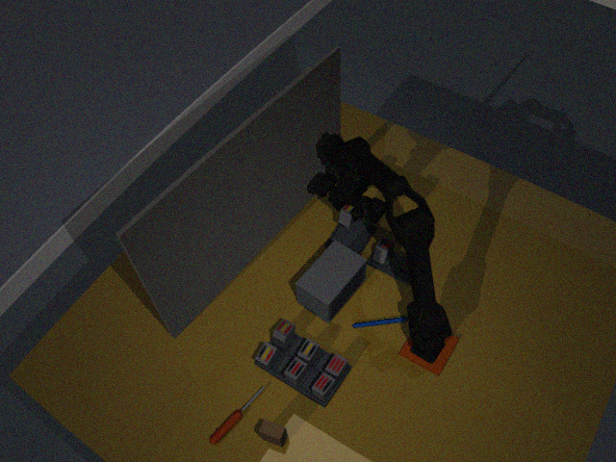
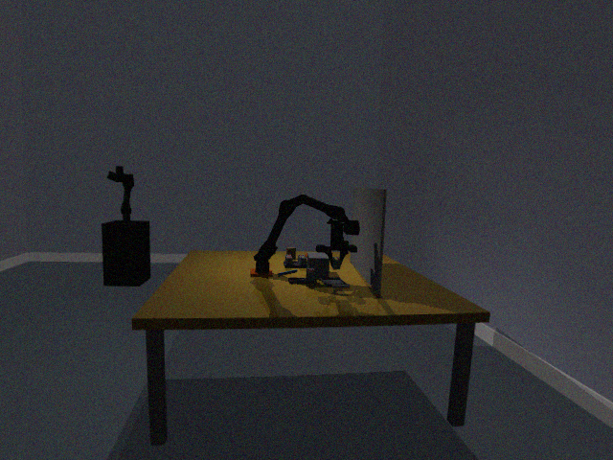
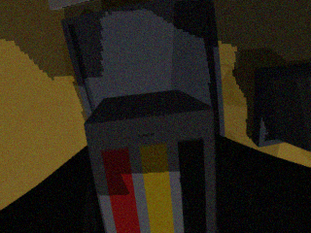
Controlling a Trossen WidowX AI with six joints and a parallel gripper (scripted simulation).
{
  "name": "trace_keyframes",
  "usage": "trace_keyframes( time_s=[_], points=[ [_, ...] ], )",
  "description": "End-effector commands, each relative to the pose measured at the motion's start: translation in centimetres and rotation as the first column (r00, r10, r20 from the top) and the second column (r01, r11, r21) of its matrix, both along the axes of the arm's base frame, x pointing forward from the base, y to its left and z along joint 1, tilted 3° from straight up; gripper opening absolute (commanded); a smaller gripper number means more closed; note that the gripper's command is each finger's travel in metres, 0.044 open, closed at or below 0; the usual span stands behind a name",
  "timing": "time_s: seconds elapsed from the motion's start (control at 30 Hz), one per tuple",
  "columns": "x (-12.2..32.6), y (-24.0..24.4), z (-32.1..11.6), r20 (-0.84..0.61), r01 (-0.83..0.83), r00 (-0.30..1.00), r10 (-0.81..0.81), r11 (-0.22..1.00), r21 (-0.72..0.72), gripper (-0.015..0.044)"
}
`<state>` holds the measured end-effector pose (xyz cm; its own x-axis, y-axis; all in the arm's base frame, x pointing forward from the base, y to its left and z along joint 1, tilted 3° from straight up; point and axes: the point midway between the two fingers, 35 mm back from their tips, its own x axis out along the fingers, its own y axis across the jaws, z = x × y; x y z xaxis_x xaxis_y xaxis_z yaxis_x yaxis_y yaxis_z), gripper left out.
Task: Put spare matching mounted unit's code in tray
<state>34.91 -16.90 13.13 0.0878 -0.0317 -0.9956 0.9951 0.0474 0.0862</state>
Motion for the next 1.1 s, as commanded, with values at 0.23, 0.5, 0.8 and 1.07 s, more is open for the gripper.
trace_keyframes(
  time_s=[0.23,0.5,0.8,1.07],
  points=[
    [-0.1,0.0,-0.9,-0.007,0.004,1.0,-0.004,1.0,-0.002,0.0],
    [-0.1,0.0,-1.5,-0.008,0.004,1.0,-0.004,1.0,-0.002,0.0],
    [-0.1,0.0,-2.1,-0.01,0.004,1.0,-0.004,1.0,-0.001,0.0],
    [-0.2,0.0,-2.6,-0.011,0.004,1.0,-0.004,1.0,-0.001,0.0]
  ],
)
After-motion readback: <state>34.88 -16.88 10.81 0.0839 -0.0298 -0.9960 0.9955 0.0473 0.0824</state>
